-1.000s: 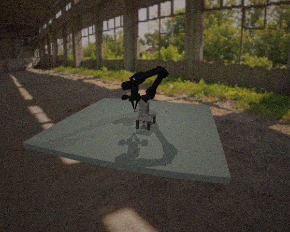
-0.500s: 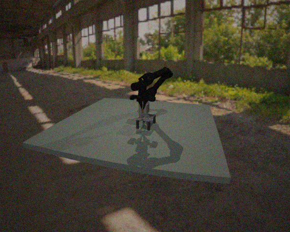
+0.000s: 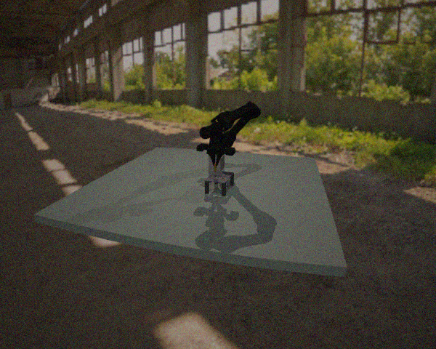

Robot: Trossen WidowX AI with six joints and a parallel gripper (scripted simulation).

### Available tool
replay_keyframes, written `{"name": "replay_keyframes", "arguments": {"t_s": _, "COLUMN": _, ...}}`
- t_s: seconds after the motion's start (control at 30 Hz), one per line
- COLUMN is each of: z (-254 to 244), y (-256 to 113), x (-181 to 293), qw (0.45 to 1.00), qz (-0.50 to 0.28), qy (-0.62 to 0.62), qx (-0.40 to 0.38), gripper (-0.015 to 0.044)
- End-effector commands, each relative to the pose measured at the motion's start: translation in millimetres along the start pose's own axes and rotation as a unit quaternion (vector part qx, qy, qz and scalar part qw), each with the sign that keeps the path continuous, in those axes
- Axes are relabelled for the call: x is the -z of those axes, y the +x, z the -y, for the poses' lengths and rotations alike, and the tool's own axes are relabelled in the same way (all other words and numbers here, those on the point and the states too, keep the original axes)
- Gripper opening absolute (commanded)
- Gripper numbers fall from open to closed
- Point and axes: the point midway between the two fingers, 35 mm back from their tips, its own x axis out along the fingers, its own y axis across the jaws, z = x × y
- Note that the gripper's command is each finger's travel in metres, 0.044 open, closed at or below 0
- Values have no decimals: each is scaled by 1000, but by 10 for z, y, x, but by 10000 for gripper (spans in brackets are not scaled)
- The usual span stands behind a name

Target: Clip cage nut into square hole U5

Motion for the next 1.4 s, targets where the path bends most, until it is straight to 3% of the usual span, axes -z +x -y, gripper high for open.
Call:
{"name": "replay_keyframes", "arguments": {"t_s": 0.0, "z": -22, "y": 4, "x": -4, "qw": 1000, "qz": 4, "qy": -1, "qx": 14, "gripper": 26}}
{"name": "replay_keyframes", "arguments": {"t_s": 1.37, "z": -78, "y": 345, "x": -16, "qw": 999, "qz": 3, "qy": -2, "qx": 45, "gripper": 26}}
